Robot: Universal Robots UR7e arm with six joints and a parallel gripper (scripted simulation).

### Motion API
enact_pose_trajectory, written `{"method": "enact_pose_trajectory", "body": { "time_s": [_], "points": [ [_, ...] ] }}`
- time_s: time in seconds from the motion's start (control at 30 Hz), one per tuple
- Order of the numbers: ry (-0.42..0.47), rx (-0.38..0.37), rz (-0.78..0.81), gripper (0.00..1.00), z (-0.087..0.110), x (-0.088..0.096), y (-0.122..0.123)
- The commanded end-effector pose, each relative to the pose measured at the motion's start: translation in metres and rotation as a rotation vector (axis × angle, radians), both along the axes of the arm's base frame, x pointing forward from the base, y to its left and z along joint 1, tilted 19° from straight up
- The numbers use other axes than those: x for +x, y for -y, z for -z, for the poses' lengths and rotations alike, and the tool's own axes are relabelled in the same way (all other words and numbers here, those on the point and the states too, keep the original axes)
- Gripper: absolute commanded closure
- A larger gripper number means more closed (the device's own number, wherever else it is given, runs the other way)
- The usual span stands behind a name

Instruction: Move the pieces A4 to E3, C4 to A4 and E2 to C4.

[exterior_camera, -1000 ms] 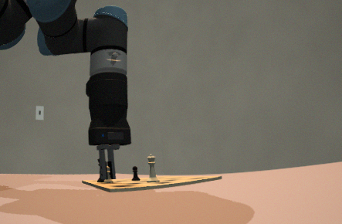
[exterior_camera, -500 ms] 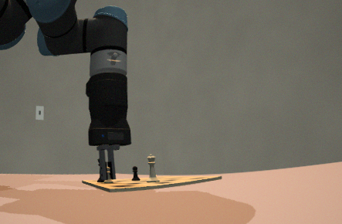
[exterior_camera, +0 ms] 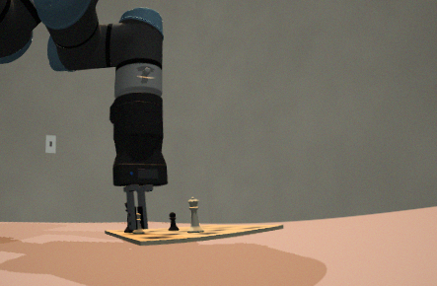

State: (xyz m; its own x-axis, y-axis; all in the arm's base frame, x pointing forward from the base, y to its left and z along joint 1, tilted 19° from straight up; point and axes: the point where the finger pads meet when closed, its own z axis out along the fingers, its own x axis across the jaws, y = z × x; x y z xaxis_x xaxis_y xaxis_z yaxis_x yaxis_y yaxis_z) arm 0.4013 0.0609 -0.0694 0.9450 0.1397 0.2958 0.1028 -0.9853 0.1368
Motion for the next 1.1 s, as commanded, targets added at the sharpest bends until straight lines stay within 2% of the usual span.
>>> {"method": "enact_pose_trajectory", "body": {
  "time_s": [0.0,0.27,0.3,0.37,0.4,0.47,0.5,0.63,0.67,0.73,0.77,1.07],
  "points": [
    [0.003,0.0,0.001,1.0,-0.0006,0.0017,0.001],
    [0.003,0.0,0.001,1.0,-0.0006,0.0017,0.001],
    [0.003,0.0,0.001,0.86,-0.0006,0.0017,0.001],
    [0.003,0.0,0.001,0.86,-0.0006,0.0017,0.001],
    [0.003,0.0,0.001,0.73,-0.0006,0.0017,0.001],
    [0.003,0.0,0.001,0.73,-0.0006,0.0017,0.001],
    [0.003,0.0,0.001,0.59,-0.0006,0.0017,0.001],
    [0.003,0.0,0.001,0.59,-0.0006,0.0017,0.001],
    [0.003,0.0,0.001,0.46,-0.0006,0.0017,0.001],
    [0.003,0.0,0.001,0.46,-0.0006,0.0017,0.001],
    [0.003,0.0,0.001,0.32,-0.0006,0.0017,0.001],
    [0.003,0.0,0.001,0.32,-0.0006,0.0017,0.001]
  ]
}}
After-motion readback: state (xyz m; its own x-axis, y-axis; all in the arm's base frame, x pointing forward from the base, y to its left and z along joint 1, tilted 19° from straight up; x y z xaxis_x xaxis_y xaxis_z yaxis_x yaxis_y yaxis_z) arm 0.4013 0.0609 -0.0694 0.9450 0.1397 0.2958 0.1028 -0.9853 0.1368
